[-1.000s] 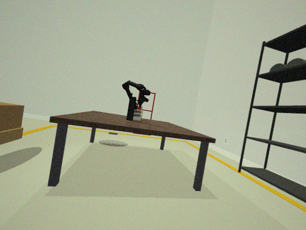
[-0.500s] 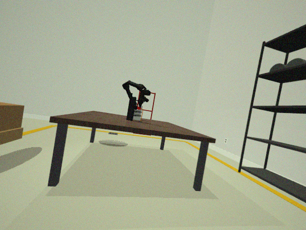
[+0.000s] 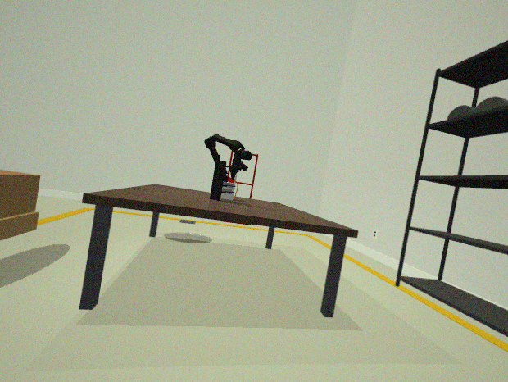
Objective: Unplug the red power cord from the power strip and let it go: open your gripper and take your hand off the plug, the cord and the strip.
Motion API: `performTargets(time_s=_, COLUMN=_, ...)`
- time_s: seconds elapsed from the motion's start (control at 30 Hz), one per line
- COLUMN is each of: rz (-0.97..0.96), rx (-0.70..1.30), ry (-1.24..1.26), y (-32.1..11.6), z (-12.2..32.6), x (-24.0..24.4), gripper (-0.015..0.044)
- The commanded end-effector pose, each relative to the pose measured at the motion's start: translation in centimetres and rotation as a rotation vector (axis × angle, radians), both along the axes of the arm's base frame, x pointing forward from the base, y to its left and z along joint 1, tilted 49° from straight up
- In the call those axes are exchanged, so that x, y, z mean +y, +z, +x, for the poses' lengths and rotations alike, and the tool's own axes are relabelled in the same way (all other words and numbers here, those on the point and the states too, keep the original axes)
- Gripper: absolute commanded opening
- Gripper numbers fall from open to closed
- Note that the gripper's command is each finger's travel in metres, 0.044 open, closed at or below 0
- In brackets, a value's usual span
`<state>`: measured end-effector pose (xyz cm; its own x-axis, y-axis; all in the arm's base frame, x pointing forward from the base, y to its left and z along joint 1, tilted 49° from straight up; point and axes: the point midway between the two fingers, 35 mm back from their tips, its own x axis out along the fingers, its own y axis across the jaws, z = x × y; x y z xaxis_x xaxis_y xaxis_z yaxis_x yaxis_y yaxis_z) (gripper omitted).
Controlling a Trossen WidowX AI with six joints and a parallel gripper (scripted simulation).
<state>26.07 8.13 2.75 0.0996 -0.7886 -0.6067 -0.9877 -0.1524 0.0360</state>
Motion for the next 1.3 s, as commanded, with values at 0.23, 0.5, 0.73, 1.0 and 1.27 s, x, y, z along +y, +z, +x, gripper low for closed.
performTargets(time_s=0.23, rz=0.072, rx=0.008, ry=0.004, y=-2.7, z=-0.7, x=3.5, gripper=0.0)
performTargets(time_s=0.5, rz=0.068, rx=0.009, ry=-0.001, y=-2.3, z=-0.6, x=2.8, gripper=0.016)
performTargets(time_s=0.73, rz=0.068, rx=0.009, ry=-0.001, y=-2.3, z=-0.6, x=2.8, gripper=0.016)
performTargets(time_s=1.0, rz=0.068, rx=0.007, ry=0.005, y=-1.7, z=-0.7, x=3.3, gripper=0.016)
performTargets(time_s=1.27, rz=0.068, rx=0.008, ry=0.005, y=-0.8, z=-0.5, x=2.6, gripper=0.016)
